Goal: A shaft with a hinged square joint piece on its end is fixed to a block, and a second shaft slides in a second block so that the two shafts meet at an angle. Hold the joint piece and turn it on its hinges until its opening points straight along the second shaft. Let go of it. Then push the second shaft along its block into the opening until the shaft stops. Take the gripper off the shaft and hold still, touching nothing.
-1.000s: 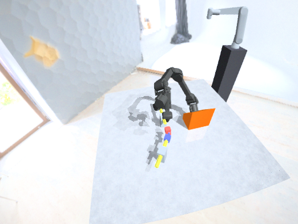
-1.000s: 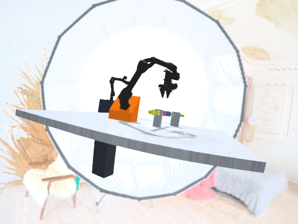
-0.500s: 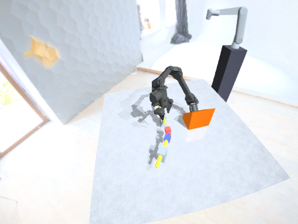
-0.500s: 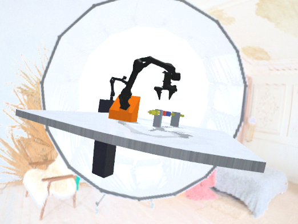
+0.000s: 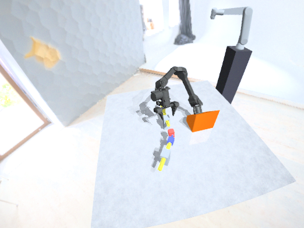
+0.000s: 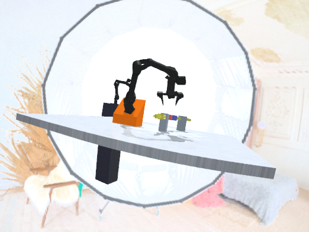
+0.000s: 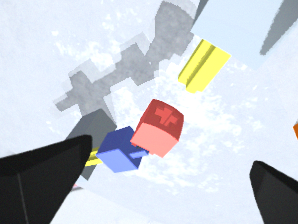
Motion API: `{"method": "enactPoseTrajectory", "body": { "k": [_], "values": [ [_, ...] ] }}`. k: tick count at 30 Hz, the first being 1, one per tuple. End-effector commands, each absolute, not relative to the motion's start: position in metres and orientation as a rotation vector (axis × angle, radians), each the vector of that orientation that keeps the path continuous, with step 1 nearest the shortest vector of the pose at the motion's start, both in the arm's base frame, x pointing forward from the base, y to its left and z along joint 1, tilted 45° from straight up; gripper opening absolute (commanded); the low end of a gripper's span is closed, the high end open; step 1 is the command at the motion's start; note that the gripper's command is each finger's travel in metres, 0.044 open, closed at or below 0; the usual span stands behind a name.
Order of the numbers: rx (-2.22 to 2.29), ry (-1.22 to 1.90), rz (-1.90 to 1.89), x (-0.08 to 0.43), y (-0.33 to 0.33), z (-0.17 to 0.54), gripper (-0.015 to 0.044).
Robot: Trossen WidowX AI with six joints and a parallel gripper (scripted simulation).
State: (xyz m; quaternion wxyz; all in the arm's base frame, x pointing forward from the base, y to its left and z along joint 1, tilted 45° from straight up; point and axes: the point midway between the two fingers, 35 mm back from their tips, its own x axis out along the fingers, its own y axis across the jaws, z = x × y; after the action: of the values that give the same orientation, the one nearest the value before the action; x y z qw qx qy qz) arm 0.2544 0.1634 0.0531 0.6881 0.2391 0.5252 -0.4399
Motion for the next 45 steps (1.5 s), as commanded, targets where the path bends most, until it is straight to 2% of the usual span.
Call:
{"method": "enactPoseTrajectory", "body": {
  "k": [1,9,19,45],
  "values": [
    [0.665,1.142,-1.04,0.254,0.155,0.054,0.044],
    [0.911,1.066,-1.135,0.254,0.14,0.056,0.044],
    [0.912,1.065,-1.134,0.254,0.139,0.056,0.044],
    [0.093,1.194,-0.765,0.283,0.058,0.135,0.044]
  ]
}}
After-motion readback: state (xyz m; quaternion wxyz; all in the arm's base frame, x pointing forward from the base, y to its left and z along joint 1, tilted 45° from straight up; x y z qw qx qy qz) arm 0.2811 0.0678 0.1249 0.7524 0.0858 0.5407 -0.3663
